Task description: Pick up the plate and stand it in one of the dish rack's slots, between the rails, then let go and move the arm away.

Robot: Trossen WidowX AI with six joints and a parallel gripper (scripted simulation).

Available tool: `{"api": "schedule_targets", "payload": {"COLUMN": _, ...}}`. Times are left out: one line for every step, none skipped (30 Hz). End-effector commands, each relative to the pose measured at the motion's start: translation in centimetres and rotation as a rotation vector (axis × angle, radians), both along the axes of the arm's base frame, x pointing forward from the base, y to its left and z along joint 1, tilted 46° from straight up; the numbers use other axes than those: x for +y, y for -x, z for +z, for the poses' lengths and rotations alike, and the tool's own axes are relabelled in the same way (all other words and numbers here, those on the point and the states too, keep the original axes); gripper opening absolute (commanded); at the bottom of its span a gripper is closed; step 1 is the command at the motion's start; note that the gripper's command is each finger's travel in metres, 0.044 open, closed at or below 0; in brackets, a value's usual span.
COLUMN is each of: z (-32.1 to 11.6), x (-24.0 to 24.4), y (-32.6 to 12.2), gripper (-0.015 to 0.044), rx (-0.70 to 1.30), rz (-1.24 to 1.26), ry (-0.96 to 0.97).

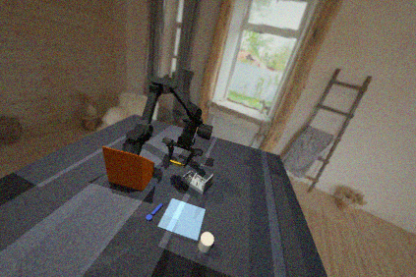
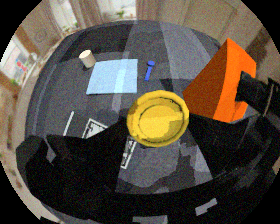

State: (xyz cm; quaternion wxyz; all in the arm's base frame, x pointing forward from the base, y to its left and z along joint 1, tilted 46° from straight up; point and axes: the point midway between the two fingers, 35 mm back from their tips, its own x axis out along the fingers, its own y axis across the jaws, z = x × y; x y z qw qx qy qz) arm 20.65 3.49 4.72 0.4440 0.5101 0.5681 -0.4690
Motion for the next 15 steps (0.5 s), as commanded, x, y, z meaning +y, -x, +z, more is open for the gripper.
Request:
{"api": "schedule_targets", "payload": {"z": -0.8, "x": 0.1, "y": 0.0, "gripper": 0.0000, "rx": -0.036, "rz": 0.045, "ry": 0.072}}
{"api": "schedule_targets", "payload": {"z": -1.0, "x": 0.1, "y": 0.0, "gripper": 0.0000, "rx": -0.047, "rz": 0.058, "ry": 0.091}}
{"api": "schedule_targets", "payload": {"z": -1.1, "x": 0.1, "y": -0.1, "gripper": 0.0000, "rx": -0.059, "rz": 0.071, "ry": 0.109}}
{"api": "schedule_targets", "payload": {"z": -1.3, "x": 0.2, "y": -0.1, "gripper": 0.0000, "rx": -0.070, "rz": 0.083, "ry": 0.126}}
{"api": "schedule_targets", "payload": {"z": -1.4, "x": 0.2, "y": -0.2, "gripper": 0.0000, "rx": -0.083, "rz": 0.096, "ry": 0.144}}
{"api": "schedule_targets", "payload": {"z": -1.6, "x": 0.2, "y": -0.2, "gripper": 0.0000, "rx": -0.095, "rz": 0.108, "ry": 0.161}}
{"api": "schedule_targets", "payload": {"z": -1.7, "x": 0.3, "y": -0.3, "gripper": 0.0000, "rx": -0.108, "rz": 0.119, "ry": 0.179}}
{"api": "schedule_targets", "payload": {"z": -1.8, "x": 0.3, "y": -0.4, "gripper": 0.0000, "rx": -0.121, "rz": 0.131, "ry": 0.196}}
{"api": "schedule_targets", "payload": {"z": -2.0, "x": 0.4, "y": -0.4, "gripper": 0.0000, "rx": -0.134, "rz": 0.143, "ry": 0.212}}
{"api": "schedule_targets", "payload": {"z": -2.1, "x": 0.4, "y": -0.5, "gripper": 0.0000, "rx": -0.147, "rz": 0.154, "ry": 0.229}}
{"api": "schedule_targets", "payload": {"z": -2.2, "x": 0.5, "y": -0.6, "gripper": 0.0000, "rx": -0.161, "rz": 0.165, "ry": 0.245}}
{"api": "schedule_targets", "payload": {"z": -2.3, "x": 0.5, "y": -0.6, "gripper": 0.0000, "rx": -0.175, "rz": 0.176, "ry": 0.261}}
{"api": "schedule_targets", "payload": {"z": -2.4, "x": 0.6, "y": -0.7, "gripper": 0.0000, "rx": -0.190, "rz": 0.186, "ry": 0.277}}
{"api": "schedule_targets", "payload": {"z": -2.4, "x": 0.7, "y": -0.8, "gripper": 0.0000, "rx": -0.204, "rz": 0.196, "ry": 0.293}}
{"api": "schedule_targets", "payload": {"z": -2.5, "x": 0.7, "y": -0.8, "gripper": 0.0000, "rx": -0.219, "rz": 0.206, "ry": 0.309}}
